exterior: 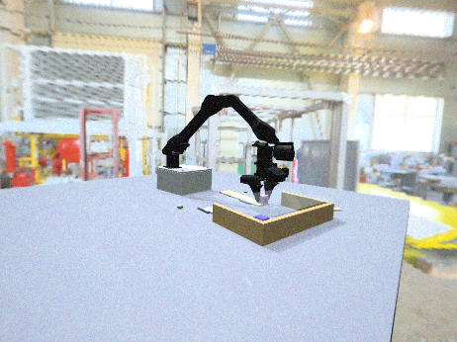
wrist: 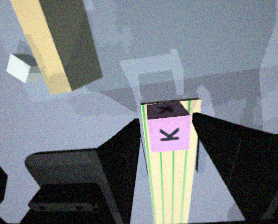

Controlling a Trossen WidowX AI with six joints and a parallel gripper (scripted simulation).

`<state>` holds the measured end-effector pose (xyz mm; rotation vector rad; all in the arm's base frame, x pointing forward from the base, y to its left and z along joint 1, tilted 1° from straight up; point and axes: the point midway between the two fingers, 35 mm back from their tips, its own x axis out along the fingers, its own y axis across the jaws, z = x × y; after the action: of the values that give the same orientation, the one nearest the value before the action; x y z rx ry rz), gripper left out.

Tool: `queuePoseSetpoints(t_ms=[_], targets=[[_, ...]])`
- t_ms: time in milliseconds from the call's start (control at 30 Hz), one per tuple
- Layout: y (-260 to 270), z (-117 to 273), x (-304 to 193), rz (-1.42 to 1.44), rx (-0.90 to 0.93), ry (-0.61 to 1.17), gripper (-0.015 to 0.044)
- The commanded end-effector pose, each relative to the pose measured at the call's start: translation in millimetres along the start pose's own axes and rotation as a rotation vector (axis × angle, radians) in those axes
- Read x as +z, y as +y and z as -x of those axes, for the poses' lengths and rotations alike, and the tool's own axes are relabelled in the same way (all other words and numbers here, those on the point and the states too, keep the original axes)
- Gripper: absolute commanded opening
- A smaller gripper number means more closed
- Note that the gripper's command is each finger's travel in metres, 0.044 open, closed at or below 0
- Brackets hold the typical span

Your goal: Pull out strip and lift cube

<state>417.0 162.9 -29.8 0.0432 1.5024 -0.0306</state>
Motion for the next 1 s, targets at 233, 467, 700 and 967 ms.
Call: queuePoseSetpoints(t_ms=[233, 467, 700, 967], targets=[[0.0, 0.2, 0.1, 0.000, 0.000, 0.000, 0.0105], [-1.9, 4.4, -4.3, 0.000, 0.000, 0.001, 0.0000], [-11.7, 22.7, -25.8, 0.003, 0.000, 0.005, 0.0000], [-23.7, 40.1, -52.3, 0.006, 0.000, 0.010, 0.0000]])
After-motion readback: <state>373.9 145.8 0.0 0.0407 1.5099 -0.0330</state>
